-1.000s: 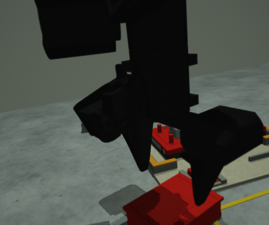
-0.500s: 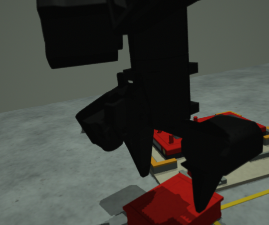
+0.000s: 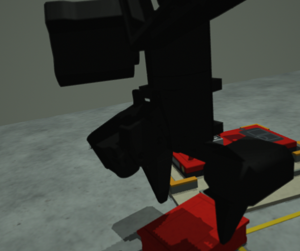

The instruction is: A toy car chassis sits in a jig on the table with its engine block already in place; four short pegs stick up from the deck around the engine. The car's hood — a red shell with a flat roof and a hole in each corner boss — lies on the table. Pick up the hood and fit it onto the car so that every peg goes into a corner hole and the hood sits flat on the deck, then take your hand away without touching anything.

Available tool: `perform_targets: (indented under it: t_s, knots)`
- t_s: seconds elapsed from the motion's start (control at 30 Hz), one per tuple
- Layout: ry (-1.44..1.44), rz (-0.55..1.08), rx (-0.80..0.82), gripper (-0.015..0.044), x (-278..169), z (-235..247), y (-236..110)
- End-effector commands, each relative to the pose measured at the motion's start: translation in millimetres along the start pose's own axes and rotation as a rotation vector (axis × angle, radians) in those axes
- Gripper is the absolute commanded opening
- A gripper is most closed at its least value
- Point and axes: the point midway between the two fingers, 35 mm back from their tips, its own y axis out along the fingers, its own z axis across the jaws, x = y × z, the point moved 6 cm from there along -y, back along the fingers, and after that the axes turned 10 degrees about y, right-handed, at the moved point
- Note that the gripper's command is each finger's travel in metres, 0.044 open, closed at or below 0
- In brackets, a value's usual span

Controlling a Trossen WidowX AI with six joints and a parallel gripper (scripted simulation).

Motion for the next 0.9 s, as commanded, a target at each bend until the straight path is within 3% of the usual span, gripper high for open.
perform_targets:
  t_s: [0.0, 0.87]
  knots:
    - [0.006, 0.004, 0.006, 0.0440, -0.9, 1.1, 2.9]
    - [0.006, 0.003, 0.006, 0.0440, -0.8, 1.1, 15.4]
